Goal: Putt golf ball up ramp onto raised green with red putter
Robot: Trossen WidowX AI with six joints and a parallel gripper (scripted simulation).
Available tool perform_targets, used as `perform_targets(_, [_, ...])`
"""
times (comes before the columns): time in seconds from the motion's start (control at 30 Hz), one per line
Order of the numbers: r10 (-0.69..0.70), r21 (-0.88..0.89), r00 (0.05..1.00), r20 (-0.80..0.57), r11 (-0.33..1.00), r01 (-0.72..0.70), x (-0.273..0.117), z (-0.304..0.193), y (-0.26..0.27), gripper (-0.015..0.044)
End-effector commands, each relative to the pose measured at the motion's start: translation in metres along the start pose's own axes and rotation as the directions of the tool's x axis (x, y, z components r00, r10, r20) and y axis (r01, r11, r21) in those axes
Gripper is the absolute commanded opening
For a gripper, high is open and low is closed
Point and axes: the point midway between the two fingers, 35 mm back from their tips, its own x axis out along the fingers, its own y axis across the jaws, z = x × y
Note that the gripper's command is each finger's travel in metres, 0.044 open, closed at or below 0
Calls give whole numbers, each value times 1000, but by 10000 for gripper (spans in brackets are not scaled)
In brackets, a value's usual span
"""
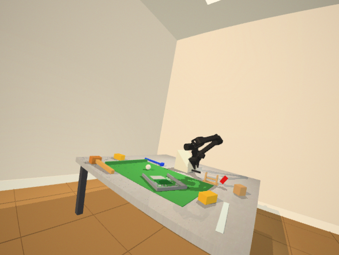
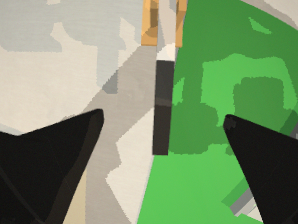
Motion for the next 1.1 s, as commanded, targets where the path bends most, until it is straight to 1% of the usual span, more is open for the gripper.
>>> perform_targets(0.0, [-1, 0, 1000, 5, 1000, 1, 10, -1, 1, 440])
perform_targets(0.1, [-1, 0, 1000, 5, 1000, 1, 12, -2, 1, 440])
perform_targets(0.3, [-1, 0, 1000, 6, 1000, 1, 31, -7, 1, 440])
perform_targets(1.0, [-1, 0, 1000, 7, 1000, 1, 55, -13, 1, 440])
perform_targets(1.07, [-1, -4, 1000, 3, 1000, 1, 51, -12, 0, 387])
